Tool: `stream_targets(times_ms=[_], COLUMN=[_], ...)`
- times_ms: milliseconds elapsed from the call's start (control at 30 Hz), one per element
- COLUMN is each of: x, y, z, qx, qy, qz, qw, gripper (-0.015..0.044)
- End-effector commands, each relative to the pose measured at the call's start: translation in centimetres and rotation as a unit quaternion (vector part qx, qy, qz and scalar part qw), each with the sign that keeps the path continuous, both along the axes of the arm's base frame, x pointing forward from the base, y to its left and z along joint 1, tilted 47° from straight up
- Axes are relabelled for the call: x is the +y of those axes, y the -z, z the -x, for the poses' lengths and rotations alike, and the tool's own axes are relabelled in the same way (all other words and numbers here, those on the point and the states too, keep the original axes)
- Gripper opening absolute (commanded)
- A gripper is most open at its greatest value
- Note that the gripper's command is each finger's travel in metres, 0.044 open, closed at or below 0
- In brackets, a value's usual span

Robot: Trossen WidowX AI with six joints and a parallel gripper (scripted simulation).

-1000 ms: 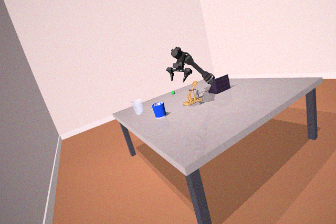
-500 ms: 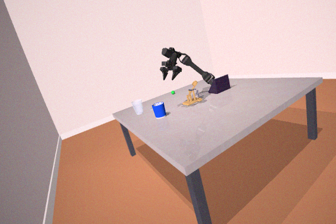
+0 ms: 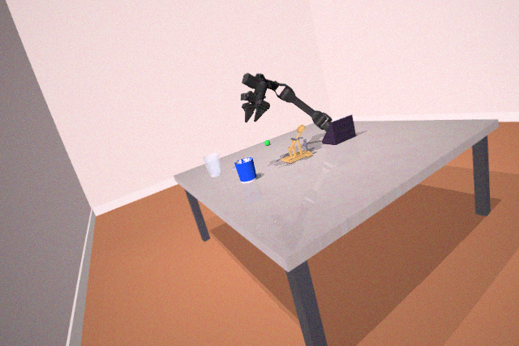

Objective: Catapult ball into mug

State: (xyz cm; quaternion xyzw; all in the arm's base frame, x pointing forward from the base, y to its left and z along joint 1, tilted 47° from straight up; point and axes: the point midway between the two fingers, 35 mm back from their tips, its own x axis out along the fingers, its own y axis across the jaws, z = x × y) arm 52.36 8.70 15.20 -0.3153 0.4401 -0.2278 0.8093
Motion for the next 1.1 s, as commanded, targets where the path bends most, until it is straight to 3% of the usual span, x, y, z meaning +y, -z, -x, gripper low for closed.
stream_targets(times_ms=[0, 1067], x=[0.12, 0.29], y=[-0.26, 0.28], z=[-0.08, -0.67], qx=[-0.006, -0.002], qy=[0.001, -0.001], qz=[-0.002, -0.001], qw=[1.0, 1.0], gripper=[0.044, 0.044])
